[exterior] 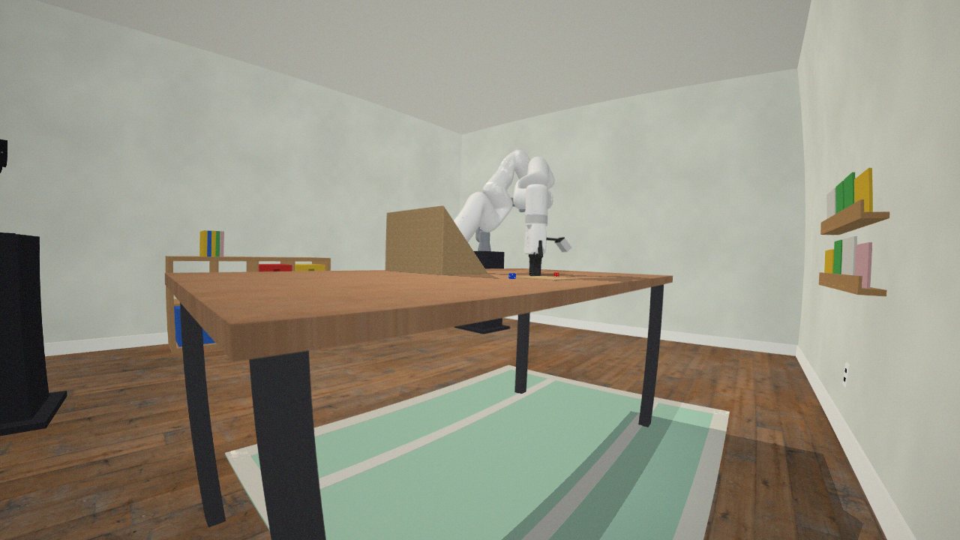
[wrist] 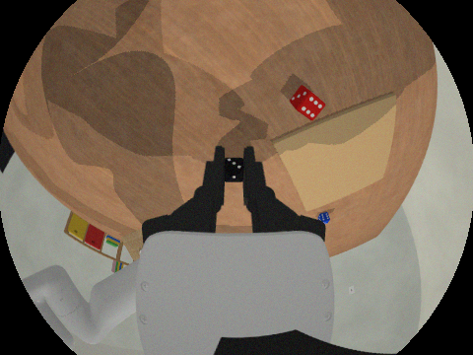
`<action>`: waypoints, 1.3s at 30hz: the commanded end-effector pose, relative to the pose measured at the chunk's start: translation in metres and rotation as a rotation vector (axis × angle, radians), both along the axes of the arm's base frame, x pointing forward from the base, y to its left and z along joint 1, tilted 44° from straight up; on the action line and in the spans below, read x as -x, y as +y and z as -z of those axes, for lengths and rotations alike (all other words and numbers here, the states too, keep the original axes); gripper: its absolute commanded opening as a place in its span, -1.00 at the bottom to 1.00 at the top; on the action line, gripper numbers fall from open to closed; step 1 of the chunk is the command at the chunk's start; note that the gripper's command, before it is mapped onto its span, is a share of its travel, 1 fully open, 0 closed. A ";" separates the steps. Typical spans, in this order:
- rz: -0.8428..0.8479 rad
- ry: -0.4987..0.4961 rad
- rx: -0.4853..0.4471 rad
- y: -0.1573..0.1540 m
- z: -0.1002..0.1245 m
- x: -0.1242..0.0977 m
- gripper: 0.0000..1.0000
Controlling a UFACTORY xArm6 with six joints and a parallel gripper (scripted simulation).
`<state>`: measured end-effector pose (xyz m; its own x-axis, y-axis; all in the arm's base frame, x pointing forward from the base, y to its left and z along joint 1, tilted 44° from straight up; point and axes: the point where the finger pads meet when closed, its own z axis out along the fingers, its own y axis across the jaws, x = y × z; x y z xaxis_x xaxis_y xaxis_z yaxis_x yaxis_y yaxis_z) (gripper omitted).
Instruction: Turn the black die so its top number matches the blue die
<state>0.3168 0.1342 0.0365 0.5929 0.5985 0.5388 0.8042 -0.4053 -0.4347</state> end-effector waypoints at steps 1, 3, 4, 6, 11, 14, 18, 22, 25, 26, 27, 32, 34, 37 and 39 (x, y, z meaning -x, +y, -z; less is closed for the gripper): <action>0.001 -0.002 0.000 0.000 -0.001 -0.001 -0.78; 0.001 -0.002 0.000 0.000 -0.001 -0.001 -0.78; 0.001 -0.002 0.000 0.000 -0.001 -0.001 -0.78; 0.001 -0.002 0.000 0.000 -0.001 -0.001 -0.78; 0.001 -0.002 0.000 0.000 -0.001 -0.001 -0.78; 0.001 -0.002 0.000 0.000 -0.001 -0.001 -0.78; 0.001 -0.002 0.000 0.000 -0.001 -0.001 -0.78; 0.001 -0.002 0.000 0.000 -0.001 -0.001 -0.78; 0.001 -0.002 0.000 0.000 -0.001 -0.001 -0.78; 0.001 -0.002 0.000 0.000 -0.001 -0.001 -0.78; 0.001 -0.002 0.000 0.000 -0.001 -0.001 -0.78; 0.001 -0.002 0.000 -0.002 -0.003 -0.001 -0.78; 0.001 -0.002 0.000 -0.004 -0.004 -0.001 -0.78; 0.001 -0.002 0.000 -0.013 -0.013 -0.002 -0.78; 0.001 -0.002 0.000 -0.021 -0.022 -0.002 -0.78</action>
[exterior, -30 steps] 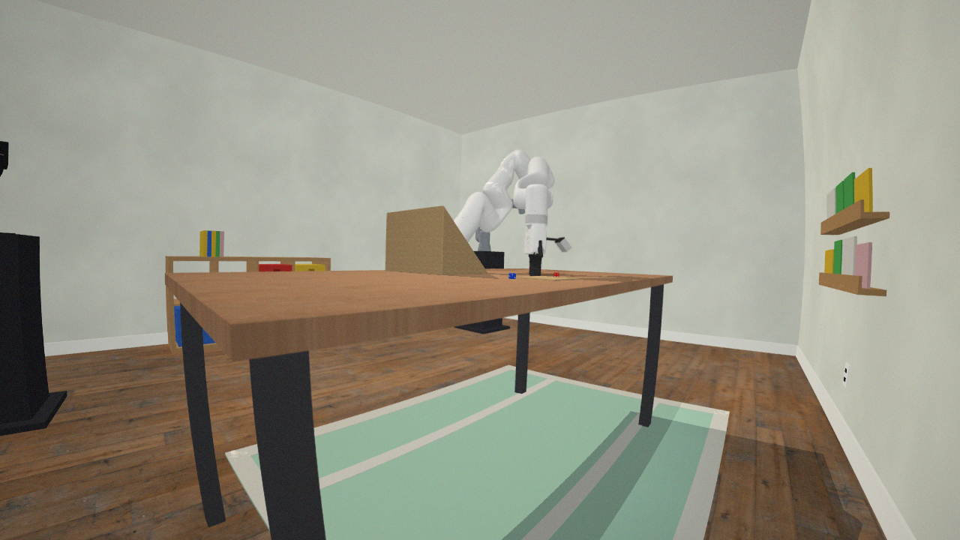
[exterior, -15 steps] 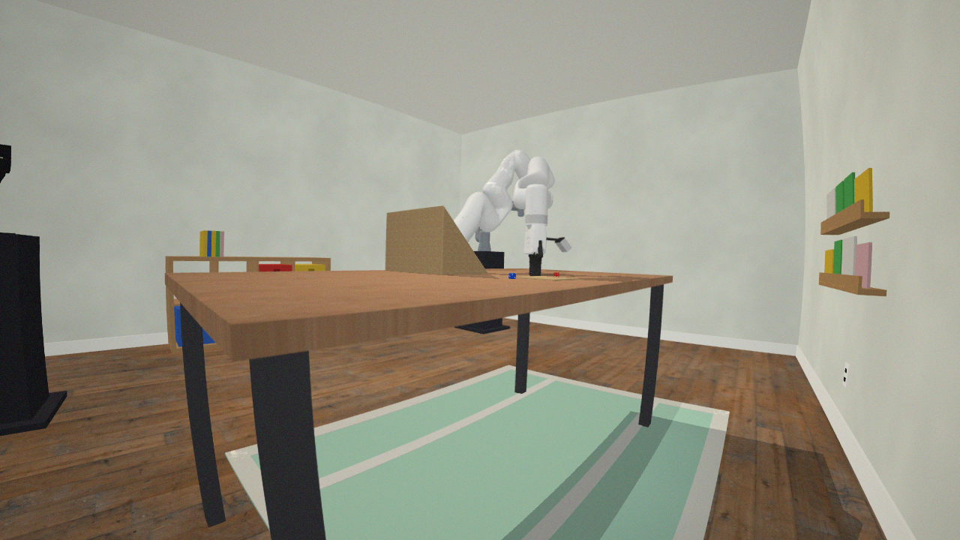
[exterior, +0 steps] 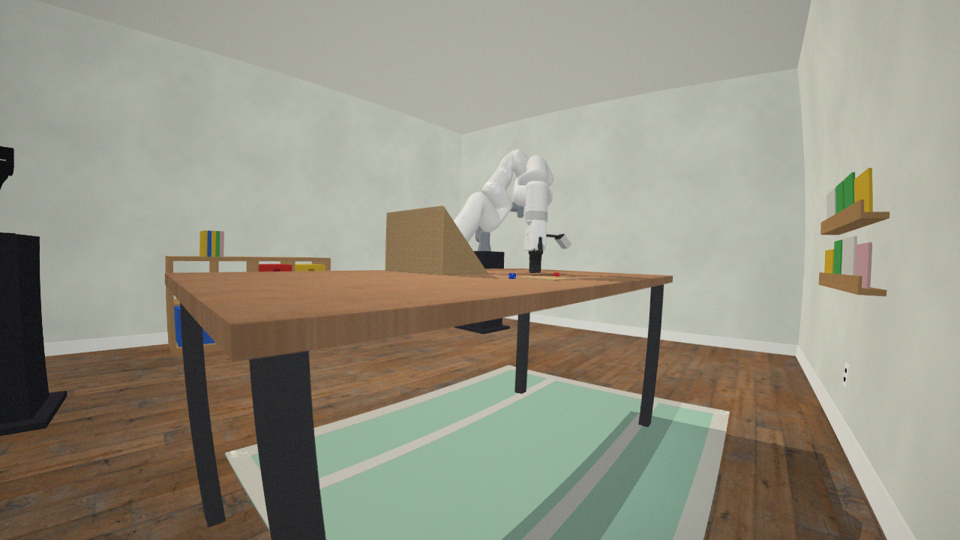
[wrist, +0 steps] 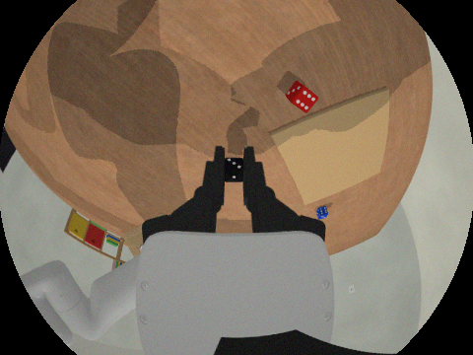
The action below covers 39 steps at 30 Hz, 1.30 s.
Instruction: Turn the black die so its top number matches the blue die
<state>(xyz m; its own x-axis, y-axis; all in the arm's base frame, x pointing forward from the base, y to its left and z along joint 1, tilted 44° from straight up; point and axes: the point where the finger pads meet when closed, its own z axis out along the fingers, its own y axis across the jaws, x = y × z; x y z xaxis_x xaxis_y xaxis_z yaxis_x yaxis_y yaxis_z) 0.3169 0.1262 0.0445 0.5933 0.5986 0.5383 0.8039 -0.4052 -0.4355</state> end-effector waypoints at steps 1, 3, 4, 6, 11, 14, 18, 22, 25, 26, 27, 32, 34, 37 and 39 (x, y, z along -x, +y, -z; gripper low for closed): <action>0.001 -0.003 0.000 -0.018 -0.020 -0.002 -0.78; 0.001 -0.003 0.000 -0.029 -0.031 -0.003 -0.78; 0.001 -0.003 0.000 -0.034 -0.036 -0.003 -0.78; 0.001 -0.003 0.000 -0.045 -0.047 -0.004 -0.78; 0.001 -0.003 0.000 -0.056 -0.059 -0.005 -0.78; 0.001 -0.003 0.000 -0.061 -0.064 -0.005 -0.78; 0.001 -0.003 0.000 -0.062 -0.065 -0.005 -0.78; 0.001 -0.003 0.000 -0.062 -0.065 -0.005 -0.78; 0.022 0.017 0.002 -0.063 -0.064 -0.009 -0.78; 0.047 0.040 0.003 -0.065 -0.063 -0.014 -0.78; 0.047 0.040 0.003 -0.065 -0.063 -0.014 -0.78; 0.179 0.167 0.011 -0.075 -0.054 -0.041 -0.78; 0.222 0.207 0.013 -0.079 -0.051 -0.050 -0.78; 0.289 0.272 0.017 -0.084 -0.045 -0.063 -0.78; 0.335 0.315 0.019 -0.088 -0.040 -0.072 -0.78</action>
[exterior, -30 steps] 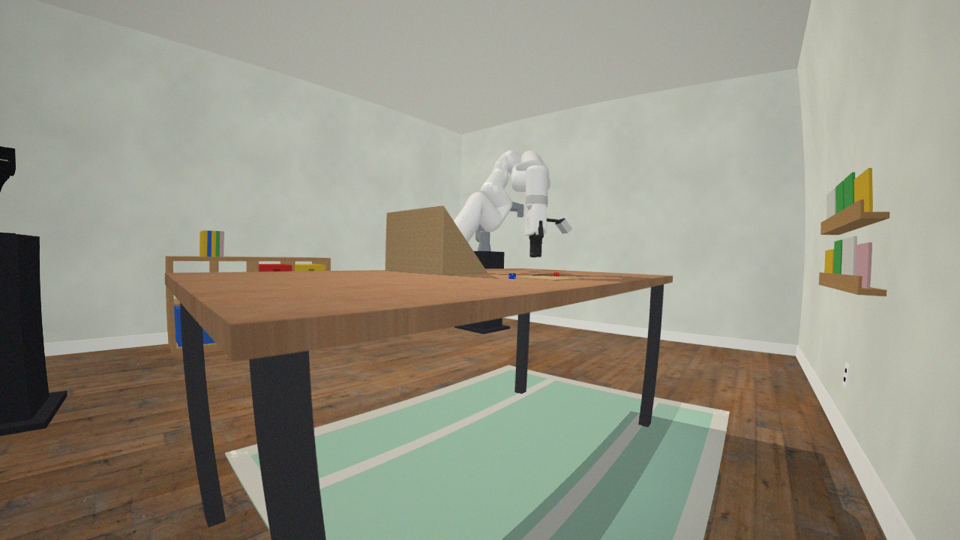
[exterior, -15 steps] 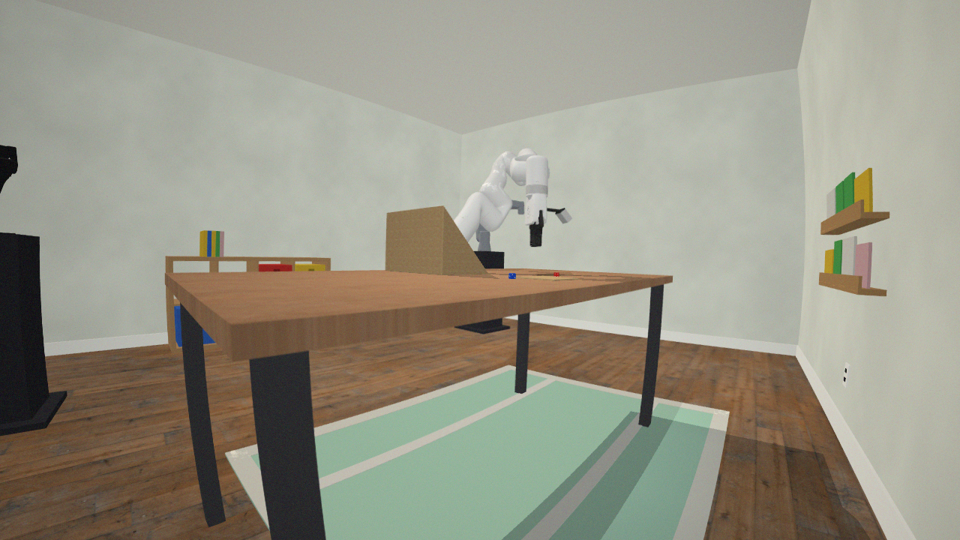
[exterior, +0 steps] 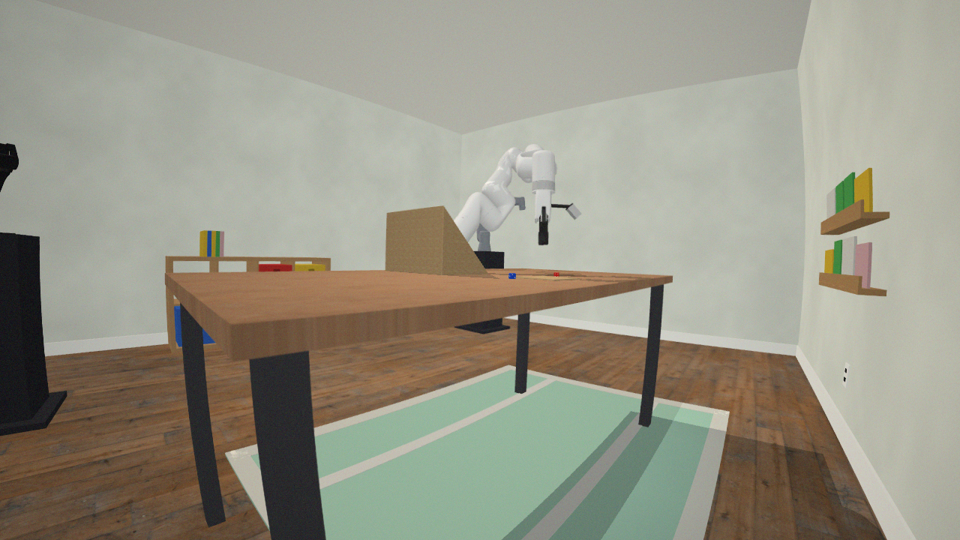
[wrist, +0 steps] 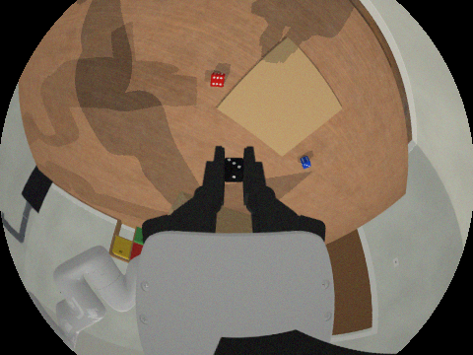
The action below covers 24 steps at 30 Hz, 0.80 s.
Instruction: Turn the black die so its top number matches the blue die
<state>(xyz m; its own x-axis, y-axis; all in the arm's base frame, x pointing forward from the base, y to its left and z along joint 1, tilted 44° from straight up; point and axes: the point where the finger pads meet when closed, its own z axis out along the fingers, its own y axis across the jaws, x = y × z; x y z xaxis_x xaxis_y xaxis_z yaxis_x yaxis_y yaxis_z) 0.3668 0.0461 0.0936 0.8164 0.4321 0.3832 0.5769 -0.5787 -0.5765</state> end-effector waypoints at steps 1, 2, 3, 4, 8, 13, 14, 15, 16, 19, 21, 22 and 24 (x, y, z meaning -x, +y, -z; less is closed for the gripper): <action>0.116 0.128 0.007 -0.010 0.012 -0.026 -0.78; 0.120 0.131 0.007 -0.010 0.012 -0.027 -0.78; 0.162 0.171 0.009 -0.014 0.017 -0.035 -0.78; 0.179 0.187 0.010 -0.015 0.019 -0.038 -0.78; 0.266 0.270 0.014 -0.022 0.030 -0.053 -0.78; 0.350 0.351 0.017 -0.029 0.043 -0.068 -0.78; 0.356 0.357 0.018 -0.029 0.044 -0.069 -0.78; 0.357 0.358 0.018 -0.029 0.044 -0.069 -0.78; 0.357 0.357 0.017 -0.029 0.044 -0.069 -0.78; 0.363 0.346 -0.003 -0.026 0.043 -0.069 -0.78; 0.375 0.322 -0.043 -0.021 0.041 -0.069 -0.78; 0.375 0.322 -0.043 -0.021 0.041 -0.069 -0.78; 0.386 0.304 -0.070 -0.017 0.040 -0.069 -0.78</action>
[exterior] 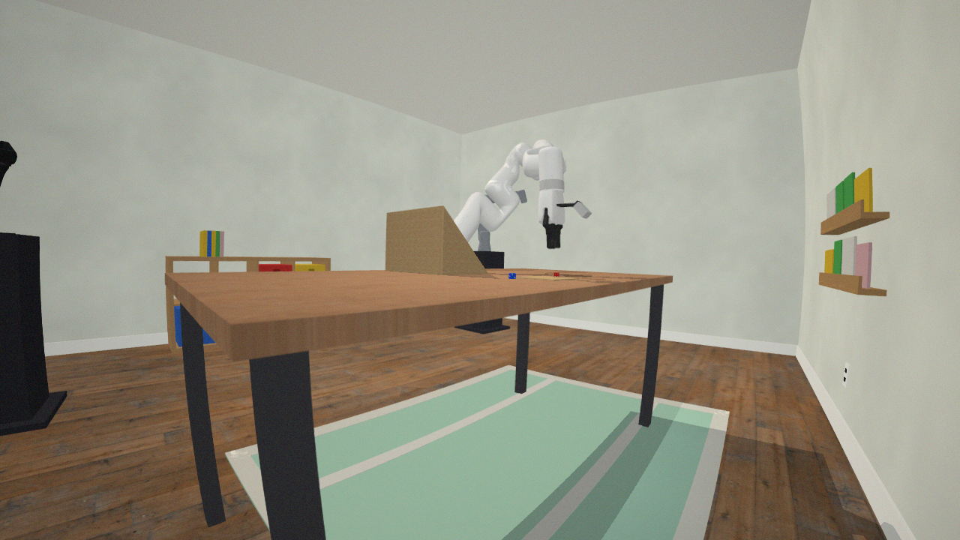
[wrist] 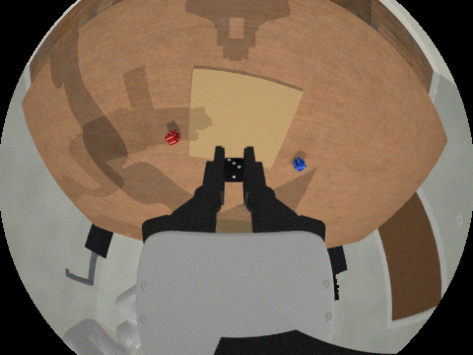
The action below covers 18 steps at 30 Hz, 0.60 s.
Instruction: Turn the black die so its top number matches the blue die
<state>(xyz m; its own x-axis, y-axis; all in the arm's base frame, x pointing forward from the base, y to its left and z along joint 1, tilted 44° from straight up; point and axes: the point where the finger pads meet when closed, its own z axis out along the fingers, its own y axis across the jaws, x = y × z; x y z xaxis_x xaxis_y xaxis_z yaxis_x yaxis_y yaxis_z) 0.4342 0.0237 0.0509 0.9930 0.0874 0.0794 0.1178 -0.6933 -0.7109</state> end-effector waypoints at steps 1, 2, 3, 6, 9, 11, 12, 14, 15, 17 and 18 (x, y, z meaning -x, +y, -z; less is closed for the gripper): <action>0.045 -0.066 -0.061 0.009 -0.004 -0.002 -0.78; 0.068 -0.098 -0.086 0.013 -0.005 -0.003 -0.78; 0.096 -0.135 -0.112 0.017 -0.007 -0.003 -0.78; 0.129 -0.175 -0.135 0.020 -0.008 -0.004 -0.78; 0.190 -0.246 -0.166 0.023 -0.011 -0.006 -0.78; 0.226 -0.284 -0.177 0.024 -0.012 -0.006 -0.78; 0.246 -0.304 -0.180 0.024 -0.012 -0.006 -0.78; 0.285 -0.343 -0.185 0.023 -0.012 -0.006 -0.78; 0.285 -0.343 -0.185 0.023 -0.012 -0.006 -0.78; 0.294 -0.351 -0.185 0.022 -0.012 -0.006 -0.78; 0.339 -0.393 -0.183 0.020 -0.012 -0.006 -0.78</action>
